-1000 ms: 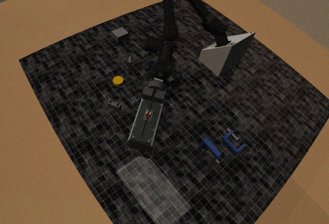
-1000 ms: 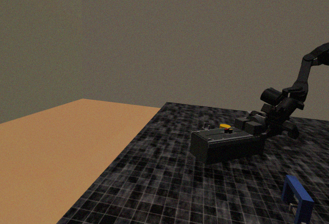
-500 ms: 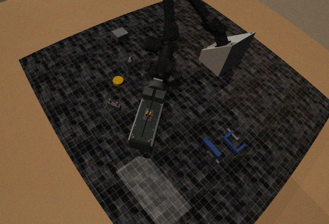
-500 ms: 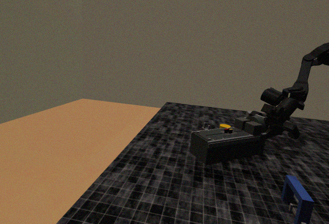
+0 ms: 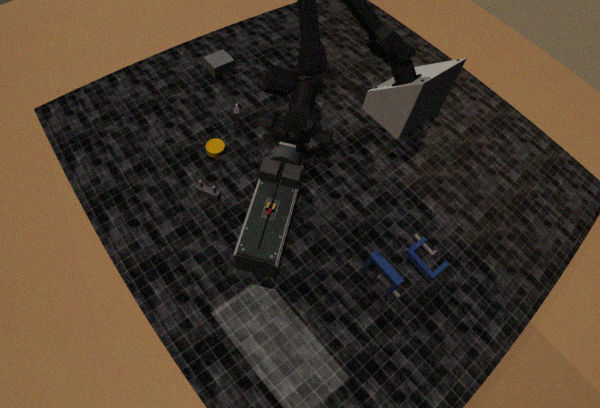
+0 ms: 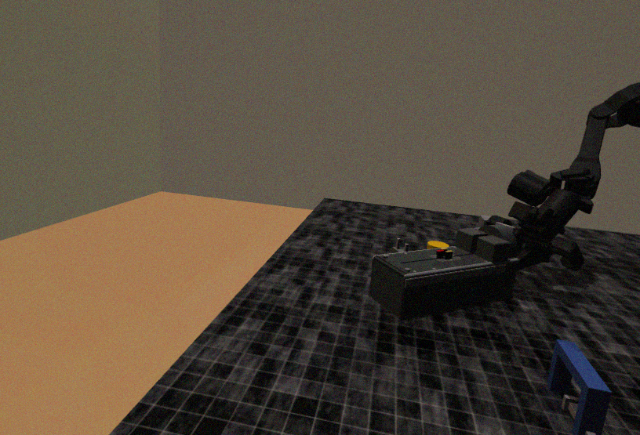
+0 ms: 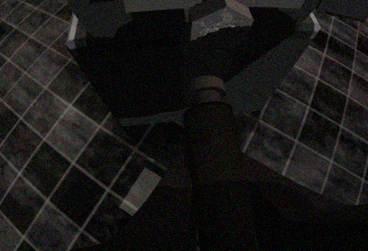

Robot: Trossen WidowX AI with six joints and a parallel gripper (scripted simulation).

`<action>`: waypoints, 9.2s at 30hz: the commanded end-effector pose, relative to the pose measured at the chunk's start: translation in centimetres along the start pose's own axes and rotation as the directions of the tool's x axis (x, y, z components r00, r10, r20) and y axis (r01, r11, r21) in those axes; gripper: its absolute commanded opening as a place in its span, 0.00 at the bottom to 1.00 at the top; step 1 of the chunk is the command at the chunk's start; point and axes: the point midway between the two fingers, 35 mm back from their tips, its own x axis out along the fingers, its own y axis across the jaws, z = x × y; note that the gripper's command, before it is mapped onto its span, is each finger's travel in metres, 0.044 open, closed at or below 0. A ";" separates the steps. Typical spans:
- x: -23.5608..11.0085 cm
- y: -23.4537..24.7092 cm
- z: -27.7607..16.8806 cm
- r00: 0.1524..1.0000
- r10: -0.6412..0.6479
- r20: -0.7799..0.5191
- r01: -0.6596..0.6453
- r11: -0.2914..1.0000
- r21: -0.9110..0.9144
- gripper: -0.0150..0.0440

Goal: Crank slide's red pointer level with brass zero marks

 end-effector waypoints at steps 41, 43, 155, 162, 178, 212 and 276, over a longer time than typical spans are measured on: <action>-0.8 2.1 0.7 1.000 0.025 -0.001 -0.025 1.000 -0.002 0.25; -0.9 2.2 0.8 1.000 0.025 -0.001 -0.025 1.000 -0.002 0.25; -4.6 -0.5 4.5 1.000 0.024 0.001 -0.024 1.000 -0.001 0.25; -4.6 -0.6 4.5 1.000 0.024 0.001 -0.024 1.000 -0.001 0.25; -4.6 -0.7 4.5 1.000 0.024 0.001 -0.024 1.000 -0.001 0.25; -4.5 -1.0 4.4 1.000 0.023 0.001 -0.023 1.000 -0.001 0.25; -9.6 -0.4 9.9 0.999 0.054 0.000 -0.054 0.999 -0.004 1.00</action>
